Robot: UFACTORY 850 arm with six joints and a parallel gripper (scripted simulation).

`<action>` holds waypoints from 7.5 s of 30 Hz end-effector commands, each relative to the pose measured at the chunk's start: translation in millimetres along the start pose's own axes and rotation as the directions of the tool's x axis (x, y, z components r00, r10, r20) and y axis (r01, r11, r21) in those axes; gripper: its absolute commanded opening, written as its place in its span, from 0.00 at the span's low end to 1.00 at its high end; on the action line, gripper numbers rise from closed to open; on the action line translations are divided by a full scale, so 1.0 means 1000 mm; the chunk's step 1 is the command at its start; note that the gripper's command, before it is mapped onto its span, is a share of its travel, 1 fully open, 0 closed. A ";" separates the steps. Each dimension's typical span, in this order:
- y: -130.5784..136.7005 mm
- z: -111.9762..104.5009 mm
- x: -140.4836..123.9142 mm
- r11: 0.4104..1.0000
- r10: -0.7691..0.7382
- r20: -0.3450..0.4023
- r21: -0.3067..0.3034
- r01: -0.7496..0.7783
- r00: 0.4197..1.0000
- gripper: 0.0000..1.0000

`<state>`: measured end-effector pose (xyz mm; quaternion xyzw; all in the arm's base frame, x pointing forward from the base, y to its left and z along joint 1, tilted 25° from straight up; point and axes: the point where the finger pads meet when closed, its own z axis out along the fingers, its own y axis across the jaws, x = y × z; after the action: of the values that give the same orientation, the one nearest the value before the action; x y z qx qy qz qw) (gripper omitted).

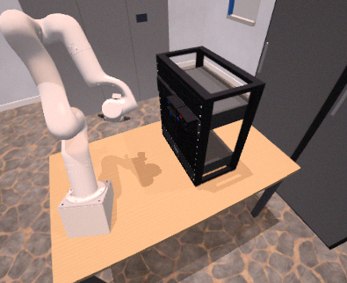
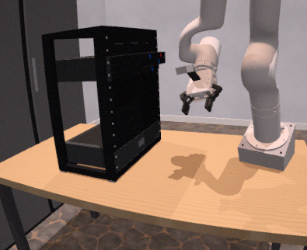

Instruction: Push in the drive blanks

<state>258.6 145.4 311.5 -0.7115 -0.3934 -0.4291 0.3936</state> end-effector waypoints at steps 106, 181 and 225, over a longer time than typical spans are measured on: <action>0.170 -0.294 -0.029 0.235 0.333 -0.773 0.622 -0.747 -0.540 1.00; 0.182 -0.302 -0.022 0.251 0.281 -0.725 0.688 -0.681 -0.629 1.00; 0.219 -0.260 0.025 0.251 0.281 -0.725 0.688 -0.681 -0.629 1.00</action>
<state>384.3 -165.3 368.9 -0.2882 0.5944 -0.4808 0.5765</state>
